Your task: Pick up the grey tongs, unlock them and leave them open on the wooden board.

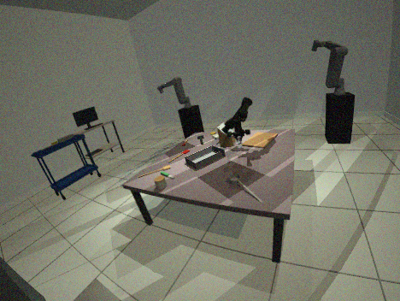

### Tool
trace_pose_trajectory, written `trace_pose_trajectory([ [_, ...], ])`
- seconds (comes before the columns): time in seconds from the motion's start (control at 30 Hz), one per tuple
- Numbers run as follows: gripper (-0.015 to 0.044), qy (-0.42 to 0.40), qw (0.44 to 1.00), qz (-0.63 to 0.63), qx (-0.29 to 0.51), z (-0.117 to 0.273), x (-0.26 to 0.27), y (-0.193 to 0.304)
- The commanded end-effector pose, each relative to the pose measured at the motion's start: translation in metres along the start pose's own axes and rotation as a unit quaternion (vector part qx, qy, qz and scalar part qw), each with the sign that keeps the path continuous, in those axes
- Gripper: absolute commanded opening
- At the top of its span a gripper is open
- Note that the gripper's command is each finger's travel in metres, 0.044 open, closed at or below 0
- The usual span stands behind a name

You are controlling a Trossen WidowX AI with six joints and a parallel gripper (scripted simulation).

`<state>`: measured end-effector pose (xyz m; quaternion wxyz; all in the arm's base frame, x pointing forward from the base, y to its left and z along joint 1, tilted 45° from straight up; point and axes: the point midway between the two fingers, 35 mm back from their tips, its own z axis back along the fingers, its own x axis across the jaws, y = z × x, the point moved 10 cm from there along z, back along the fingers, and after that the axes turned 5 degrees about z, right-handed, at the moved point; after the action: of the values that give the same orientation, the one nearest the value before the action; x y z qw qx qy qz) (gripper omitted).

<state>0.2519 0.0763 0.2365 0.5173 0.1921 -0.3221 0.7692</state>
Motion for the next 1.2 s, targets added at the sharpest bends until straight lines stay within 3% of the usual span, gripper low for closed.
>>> trace_pose_trajectory([
  [0.0,-0.0150,-0.010,1.000,-0.016,-0.001,0.002,0.017,0.007],
  [1.17,-0.0150,0.091,0.989,-0.073,0.087,-0.054,0.114,0.047],
])
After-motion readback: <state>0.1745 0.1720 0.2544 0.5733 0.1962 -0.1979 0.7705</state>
